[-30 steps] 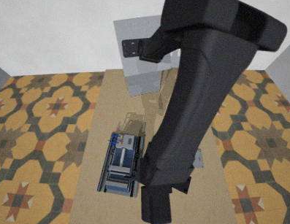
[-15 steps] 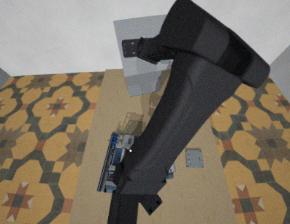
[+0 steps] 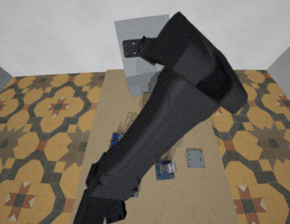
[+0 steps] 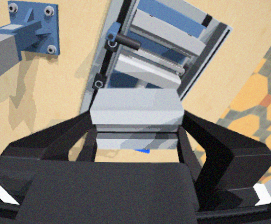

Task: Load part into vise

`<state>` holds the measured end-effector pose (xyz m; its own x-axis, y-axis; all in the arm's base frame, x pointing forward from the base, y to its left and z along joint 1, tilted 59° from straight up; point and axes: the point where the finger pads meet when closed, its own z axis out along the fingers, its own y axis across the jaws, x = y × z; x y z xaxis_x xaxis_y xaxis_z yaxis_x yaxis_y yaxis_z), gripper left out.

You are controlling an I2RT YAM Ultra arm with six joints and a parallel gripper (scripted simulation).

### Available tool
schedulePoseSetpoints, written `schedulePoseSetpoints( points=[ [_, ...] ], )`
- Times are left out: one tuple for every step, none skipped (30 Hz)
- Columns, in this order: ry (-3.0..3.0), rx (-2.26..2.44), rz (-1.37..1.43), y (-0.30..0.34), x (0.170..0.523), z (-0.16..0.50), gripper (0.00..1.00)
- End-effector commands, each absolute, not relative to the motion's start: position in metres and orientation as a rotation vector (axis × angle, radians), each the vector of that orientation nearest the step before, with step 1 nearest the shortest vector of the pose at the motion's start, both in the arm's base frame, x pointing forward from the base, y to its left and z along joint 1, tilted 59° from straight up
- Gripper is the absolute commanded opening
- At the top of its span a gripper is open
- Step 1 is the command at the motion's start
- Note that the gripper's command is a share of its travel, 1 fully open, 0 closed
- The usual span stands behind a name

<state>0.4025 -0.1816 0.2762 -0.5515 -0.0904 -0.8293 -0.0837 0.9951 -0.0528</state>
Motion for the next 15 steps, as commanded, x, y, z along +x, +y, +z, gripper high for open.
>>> schedulePoseSetpoints(
  points=[
    [2.129, 0.021, 0.084, -0.196, 0.399, 0.291, 0.00],
    [2.127, 0.046, 0.098, -0.200, 0.398, 0.290, 0.00],
    [2.125, 0.070, 0.111, -0.203, 0.397, 0.290, 0.00],
    [2.123, 0.093, 0.124, -0.206, 0.396, 0.290, 0.00],
    [2.123, 0.093, 0.124, -0.206, 0.396, 0.290, 0.00],
    [2.123, 0.093, 0.124, -0.206, 0.396, 0.290, 0.00],
    [2.106, 0.106, 0.122, -0.207, 0.393, 0.298, 0.00],
    [2.118, 0.136, 0.147, -0.212, 0.395, 0.290, 0.00],
    [2.115, 0.155, 0.158, -0.215, 0.394, 0.290, 0.00],
    [2.113, 0.173, 0.168, -0.218, 0.393, 0.290, 0.00],
    [2.111, 0.190, 0.177, -0.220, 0.392, 0.290, 0.00],
    [2.108, 0.206, 0.186, -0.222, 0.392, 0.290, 0.00],
    [2.106, 0.221, 0.194, -0.224, 0.391, 0.290, 0.00],
    [2.103, 0.234, 0.201, -0.226, 0.390, 0.290, 0.00],
    [2.101, 0.246, 0.208, -0.228, 0.390, 0.289, 0.00]
  ],
)
